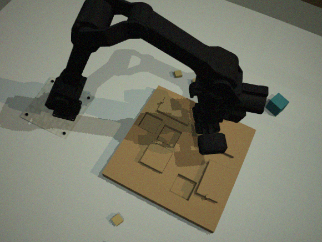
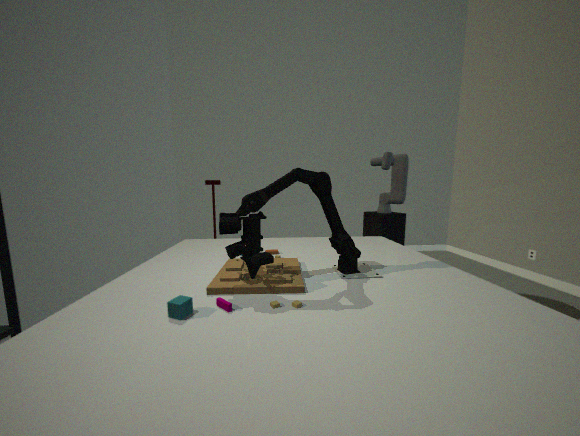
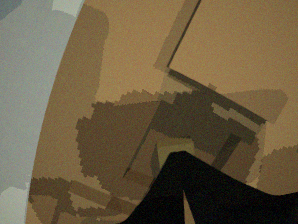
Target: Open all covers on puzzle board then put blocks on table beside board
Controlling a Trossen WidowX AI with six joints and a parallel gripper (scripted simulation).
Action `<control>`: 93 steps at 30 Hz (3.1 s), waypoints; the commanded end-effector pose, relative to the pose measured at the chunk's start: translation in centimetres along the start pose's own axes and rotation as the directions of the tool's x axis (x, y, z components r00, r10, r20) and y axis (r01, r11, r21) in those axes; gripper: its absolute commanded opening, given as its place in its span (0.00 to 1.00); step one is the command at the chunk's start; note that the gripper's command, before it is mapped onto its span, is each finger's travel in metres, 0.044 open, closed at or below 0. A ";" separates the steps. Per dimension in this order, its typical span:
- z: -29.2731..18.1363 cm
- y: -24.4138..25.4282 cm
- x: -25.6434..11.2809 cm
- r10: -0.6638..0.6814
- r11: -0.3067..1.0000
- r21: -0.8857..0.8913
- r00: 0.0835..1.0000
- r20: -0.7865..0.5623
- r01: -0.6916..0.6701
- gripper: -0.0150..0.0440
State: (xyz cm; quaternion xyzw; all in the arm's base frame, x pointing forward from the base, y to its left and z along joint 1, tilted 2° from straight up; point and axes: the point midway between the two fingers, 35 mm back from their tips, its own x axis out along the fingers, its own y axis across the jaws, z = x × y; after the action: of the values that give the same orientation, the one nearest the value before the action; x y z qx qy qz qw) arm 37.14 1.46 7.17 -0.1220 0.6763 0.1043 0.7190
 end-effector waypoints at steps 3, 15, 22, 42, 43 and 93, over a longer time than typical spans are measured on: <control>0.2 -0.3 0.2 -0.002 1.000 -0.005 1.000 -0.002 0.002 0.25; 0.1 -0.2 -0.9 -0.002 1.000 -0.004 1.000 -0.002 0.002 0.25; 0.2 -0.2 -2.2 0.000 1.000 -0.002 1.000 -0.004 0.000 0.48; 0.1 -0.2 -5.1 -0.002 1.000 -0.004 1.000 -0.002 0.002 0.50; 0.1 -0.2 -4.9 -0.002 1.000 -0.004 1.000 -0.002 0.002 0.50; 0.2 -0.2 -2.5 -0.002 1.000 -0.004 1.000 -0.002 0.002 0.50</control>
State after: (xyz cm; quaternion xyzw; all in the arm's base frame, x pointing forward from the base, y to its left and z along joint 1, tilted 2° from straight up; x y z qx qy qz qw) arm 37.17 1.42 9.91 -0.1227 0.6765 0.1049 0.7185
